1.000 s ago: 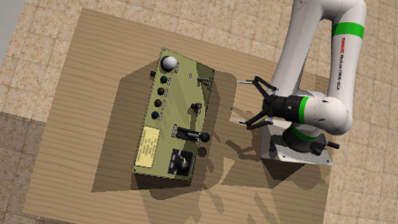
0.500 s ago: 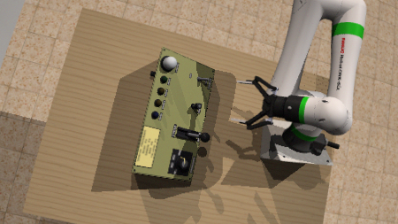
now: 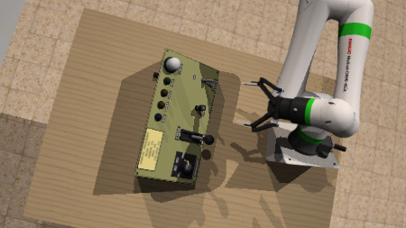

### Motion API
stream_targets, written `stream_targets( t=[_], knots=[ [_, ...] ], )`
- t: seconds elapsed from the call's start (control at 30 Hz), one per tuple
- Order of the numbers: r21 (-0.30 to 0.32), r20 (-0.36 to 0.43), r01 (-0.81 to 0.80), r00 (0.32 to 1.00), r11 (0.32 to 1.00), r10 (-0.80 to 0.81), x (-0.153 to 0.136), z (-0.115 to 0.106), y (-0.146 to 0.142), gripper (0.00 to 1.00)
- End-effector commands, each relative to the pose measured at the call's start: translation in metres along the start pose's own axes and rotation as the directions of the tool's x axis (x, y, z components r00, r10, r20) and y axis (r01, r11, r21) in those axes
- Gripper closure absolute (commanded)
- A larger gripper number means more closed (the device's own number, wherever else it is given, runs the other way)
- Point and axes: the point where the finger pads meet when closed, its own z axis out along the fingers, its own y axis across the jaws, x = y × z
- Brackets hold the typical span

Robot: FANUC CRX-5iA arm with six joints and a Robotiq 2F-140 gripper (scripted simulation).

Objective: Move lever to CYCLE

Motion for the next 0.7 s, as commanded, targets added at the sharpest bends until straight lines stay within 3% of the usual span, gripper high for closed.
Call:
stream_targets(
  t=[0.0, 0.67],
  knots=[
    [0.0, 0.0, 0.0, 1.0, 1.0, 0.0, 0.0002, -0.0001, 0.0, 0.0],
    [0.0, 0.0, 0.0, 1.0, 1.0, 0.0, 0.0013, -0.0039, 0.0004, 0.0]
  ],
)
